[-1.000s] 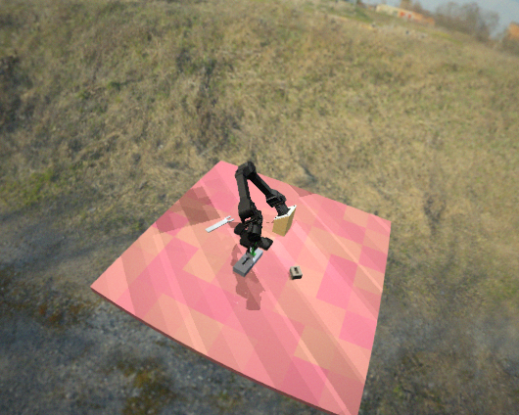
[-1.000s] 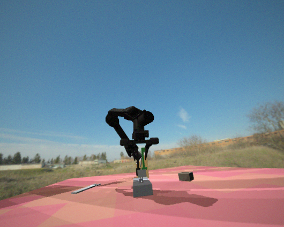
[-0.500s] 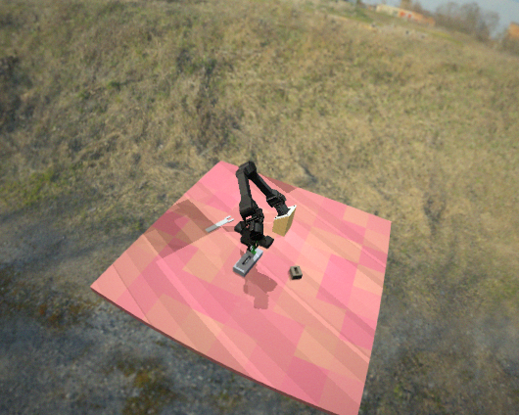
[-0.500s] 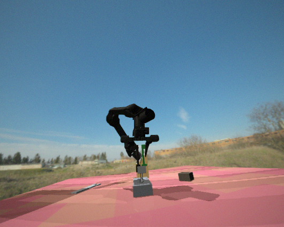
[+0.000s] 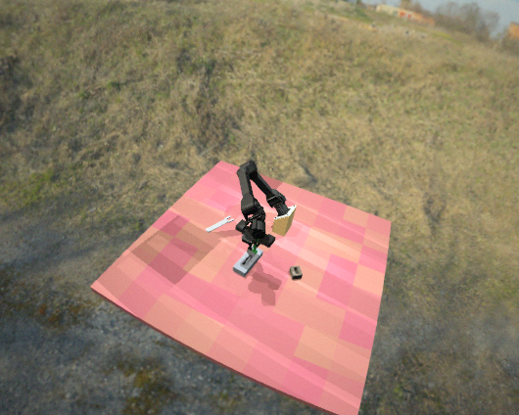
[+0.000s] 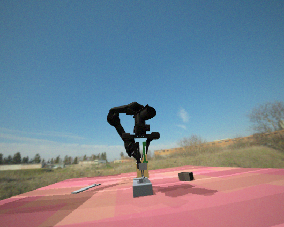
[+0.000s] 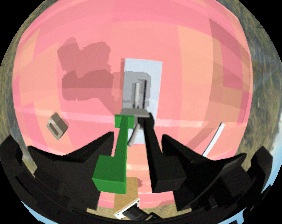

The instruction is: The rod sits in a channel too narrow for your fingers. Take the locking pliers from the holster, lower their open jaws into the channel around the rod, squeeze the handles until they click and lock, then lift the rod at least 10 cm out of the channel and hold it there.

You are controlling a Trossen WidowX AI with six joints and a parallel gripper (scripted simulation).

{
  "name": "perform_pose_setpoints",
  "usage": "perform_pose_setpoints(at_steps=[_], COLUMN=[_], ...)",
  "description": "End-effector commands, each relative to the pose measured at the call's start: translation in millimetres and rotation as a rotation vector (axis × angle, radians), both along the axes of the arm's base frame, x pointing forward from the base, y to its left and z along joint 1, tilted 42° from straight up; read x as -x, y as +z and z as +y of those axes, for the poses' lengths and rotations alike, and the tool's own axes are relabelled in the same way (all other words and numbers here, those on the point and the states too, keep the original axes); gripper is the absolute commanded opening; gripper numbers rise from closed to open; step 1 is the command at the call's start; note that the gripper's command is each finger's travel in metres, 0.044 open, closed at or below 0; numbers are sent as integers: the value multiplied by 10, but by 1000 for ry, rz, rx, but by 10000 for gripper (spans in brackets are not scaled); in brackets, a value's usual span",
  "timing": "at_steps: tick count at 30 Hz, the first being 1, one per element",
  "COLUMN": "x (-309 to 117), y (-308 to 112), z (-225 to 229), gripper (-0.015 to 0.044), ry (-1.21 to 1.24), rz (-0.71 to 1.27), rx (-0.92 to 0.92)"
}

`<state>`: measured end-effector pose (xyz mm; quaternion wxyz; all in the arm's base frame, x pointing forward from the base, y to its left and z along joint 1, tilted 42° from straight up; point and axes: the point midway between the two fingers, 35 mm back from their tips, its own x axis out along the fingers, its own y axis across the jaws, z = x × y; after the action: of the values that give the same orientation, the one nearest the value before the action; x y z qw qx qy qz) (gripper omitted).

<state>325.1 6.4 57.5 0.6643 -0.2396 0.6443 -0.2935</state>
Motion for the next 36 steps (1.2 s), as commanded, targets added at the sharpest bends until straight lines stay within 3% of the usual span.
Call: perform_pose_setpoints(at_steps=[1,36], x=[-43,-197], y=[62,362], z=[50,266], gripper=[106,106], ry=[24,163], rz=[-30,-175], rx=[-1,14])
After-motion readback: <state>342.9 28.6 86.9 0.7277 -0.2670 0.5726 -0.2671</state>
